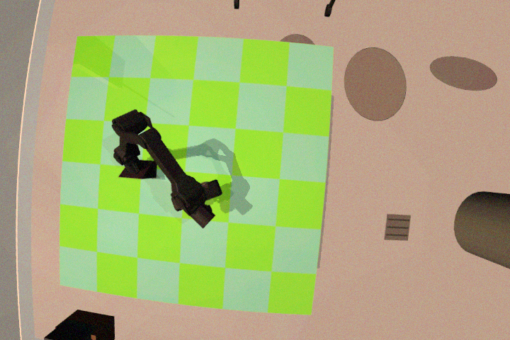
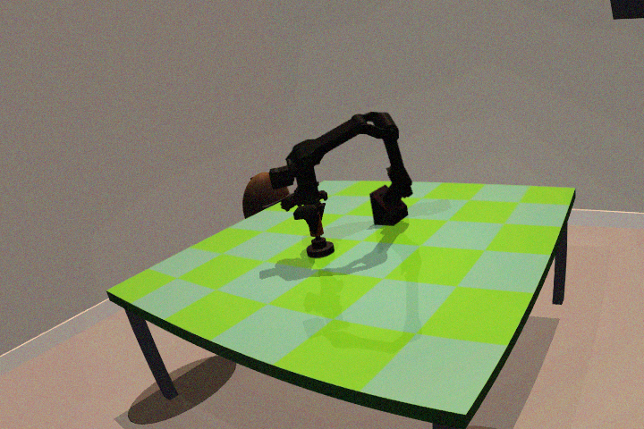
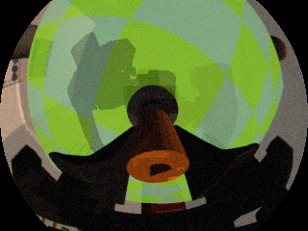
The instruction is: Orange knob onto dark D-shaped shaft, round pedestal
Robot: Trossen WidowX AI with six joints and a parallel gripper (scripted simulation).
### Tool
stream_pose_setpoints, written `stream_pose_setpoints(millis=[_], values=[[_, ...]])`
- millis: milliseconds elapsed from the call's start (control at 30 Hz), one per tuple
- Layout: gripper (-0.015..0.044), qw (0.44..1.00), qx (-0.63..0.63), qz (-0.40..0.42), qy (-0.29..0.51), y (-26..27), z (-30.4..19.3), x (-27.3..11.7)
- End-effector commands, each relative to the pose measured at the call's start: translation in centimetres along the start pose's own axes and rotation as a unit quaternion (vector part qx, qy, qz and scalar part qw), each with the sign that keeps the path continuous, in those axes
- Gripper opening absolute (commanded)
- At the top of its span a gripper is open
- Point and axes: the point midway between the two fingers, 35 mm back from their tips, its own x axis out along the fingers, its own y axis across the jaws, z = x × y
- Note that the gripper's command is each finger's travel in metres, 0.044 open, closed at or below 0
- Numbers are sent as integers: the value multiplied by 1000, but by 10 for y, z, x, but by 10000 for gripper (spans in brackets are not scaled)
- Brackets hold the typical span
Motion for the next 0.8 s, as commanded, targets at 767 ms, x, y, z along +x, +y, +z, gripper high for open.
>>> stream_pose_setpoints(millis=[767], values=[[0, 994, 106, 3, -1, 1, 0, -4]])
